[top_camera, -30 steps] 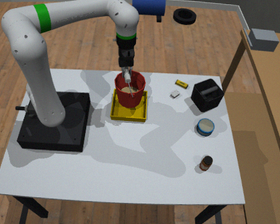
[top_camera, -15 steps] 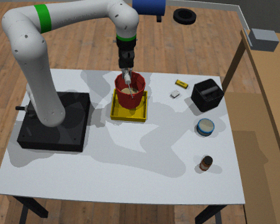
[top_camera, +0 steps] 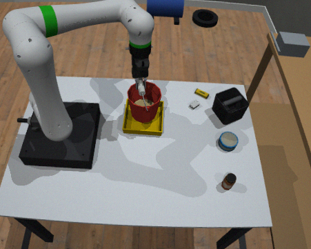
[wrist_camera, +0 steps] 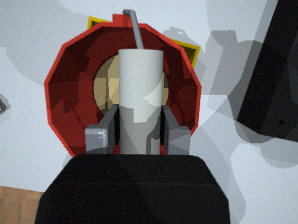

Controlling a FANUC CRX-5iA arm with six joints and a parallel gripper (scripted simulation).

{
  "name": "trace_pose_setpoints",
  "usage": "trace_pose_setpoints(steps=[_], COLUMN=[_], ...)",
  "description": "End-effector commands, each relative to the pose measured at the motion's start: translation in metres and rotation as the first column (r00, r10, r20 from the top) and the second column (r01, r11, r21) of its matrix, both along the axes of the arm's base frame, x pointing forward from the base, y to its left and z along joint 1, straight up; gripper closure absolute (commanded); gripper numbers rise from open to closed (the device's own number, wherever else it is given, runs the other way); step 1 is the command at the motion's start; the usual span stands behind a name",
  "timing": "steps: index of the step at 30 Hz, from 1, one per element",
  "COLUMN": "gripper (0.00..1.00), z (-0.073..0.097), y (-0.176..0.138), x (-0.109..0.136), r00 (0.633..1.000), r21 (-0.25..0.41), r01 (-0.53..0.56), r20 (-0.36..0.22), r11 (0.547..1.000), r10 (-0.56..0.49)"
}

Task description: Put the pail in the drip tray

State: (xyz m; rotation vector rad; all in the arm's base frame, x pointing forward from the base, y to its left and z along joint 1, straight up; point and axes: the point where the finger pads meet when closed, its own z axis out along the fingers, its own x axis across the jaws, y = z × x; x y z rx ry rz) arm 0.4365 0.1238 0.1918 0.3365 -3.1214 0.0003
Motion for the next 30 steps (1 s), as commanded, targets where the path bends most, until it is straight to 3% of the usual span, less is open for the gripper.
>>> trace_pose_setpoints(steps=[1, 30], gripper=[1.0, 1.0], z=[-0.003, -0.035], y=[0.0, 0.0], x=[0.001, 0.001], r00=[1.0, 1.0], r21=[0.0, 0.0], r01=[0.0, 0.0], r20=[0.002, 0.002], r11=[1.0, 1.0], r10=[0.0, 0.0])
